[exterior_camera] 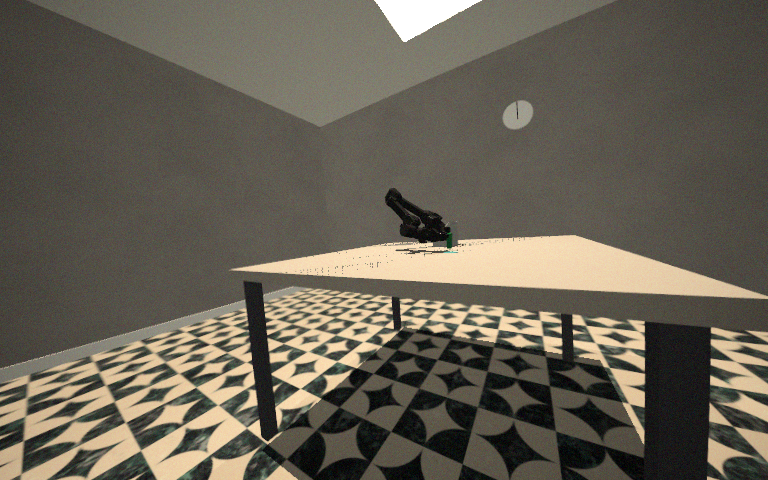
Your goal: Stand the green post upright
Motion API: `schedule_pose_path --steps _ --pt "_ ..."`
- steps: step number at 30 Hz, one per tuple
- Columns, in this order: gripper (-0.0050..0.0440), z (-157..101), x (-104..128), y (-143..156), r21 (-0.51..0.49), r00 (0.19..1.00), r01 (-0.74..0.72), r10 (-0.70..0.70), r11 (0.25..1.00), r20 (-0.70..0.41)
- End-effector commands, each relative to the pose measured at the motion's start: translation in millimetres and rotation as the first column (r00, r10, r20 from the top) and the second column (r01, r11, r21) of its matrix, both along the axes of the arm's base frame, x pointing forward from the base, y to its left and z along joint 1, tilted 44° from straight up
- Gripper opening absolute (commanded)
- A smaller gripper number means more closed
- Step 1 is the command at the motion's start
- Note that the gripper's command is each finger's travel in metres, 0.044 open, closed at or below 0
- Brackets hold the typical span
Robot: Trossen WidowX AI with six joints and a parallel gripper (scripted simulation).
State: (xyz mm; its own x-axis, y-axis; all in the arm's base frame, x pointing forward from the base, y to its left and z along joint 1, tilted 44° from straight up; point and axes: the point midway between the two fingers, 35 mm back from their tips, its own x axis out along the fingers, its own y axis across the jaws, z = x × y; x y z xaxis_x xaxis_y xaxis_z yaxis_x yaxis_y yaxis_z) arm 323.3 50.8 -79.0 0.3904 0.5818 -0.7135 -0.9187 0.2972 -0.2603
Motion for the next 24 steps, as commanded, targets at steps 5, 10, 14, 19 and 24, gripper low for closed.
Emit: schedule_pose_path --steps 5,10,14,19,24 --pt "0.0022 -10.9 1.9 -4.4 0.002 1.000 0.000 0.000 1.000 0.000" --pt "0.0022 -14.5 2.3 -5.9 0.001 1.000 0.001 -0.001 1.000 0.000" --pt "0.0022 -14.5 2.3 -5.9 0.001 1.000 0.001 -0.001 1.000 0.000" --pt "0.0022 -14.5 2.3 -5.9 0.001 1.000 0.001 -0.001 1.000 0.000" --pt "0.0070 -14.5 2.3 -5.9 0.001 1.000 0.001 -0.001 1.000 0.000"
